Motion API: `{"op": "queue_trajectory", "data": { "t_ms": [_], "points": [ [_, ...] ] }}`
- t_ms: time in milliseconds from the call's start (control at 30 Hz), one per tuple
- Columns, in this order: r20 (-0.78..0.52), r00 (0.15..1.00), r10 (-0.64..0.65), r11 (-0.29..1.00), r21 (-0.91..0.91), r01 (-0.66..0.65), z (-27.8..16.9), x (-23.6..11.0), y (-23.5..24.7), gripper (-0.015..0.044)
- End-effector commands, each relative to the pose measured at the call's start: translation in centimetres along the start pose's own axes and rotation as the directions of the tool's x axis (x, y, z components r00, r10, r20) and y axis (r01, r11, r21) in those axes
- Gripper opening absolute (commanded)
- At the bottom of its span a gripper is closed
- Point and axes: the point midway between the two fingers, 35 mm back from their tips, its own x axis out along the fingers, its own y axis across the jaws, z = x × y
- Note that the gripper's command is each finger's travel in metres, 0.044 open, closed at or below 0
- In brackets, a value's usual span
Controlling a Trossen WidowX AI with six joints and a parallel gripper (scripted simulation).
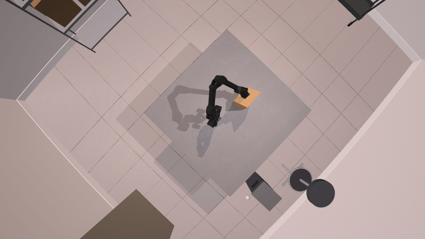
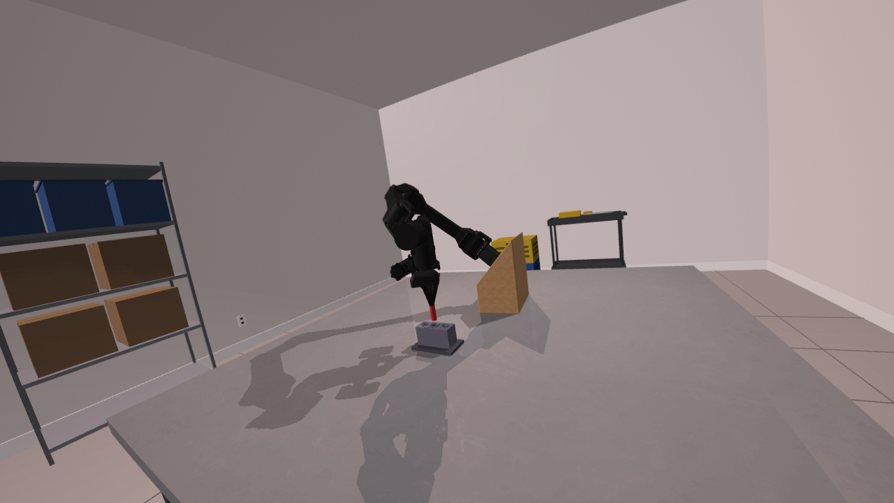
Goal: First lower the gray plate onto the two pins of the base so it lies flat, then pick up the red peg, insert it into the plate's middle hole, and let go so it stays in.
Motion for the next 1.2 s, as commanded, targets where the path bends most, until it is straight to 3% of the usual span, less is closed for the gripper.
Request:
{"op": "queue_trajectory", "data": {
  "t_ms": [0,1167],
  "points": [
    [0.005,1.0,-0.004,1.0,-0.005,0.004,0.1,0.0,0.0,0.0],
    [0.0,1.0,0.0,1.0,-0.002,0.0,0.1,1.5,-0.1,0.0]
  ]
}}
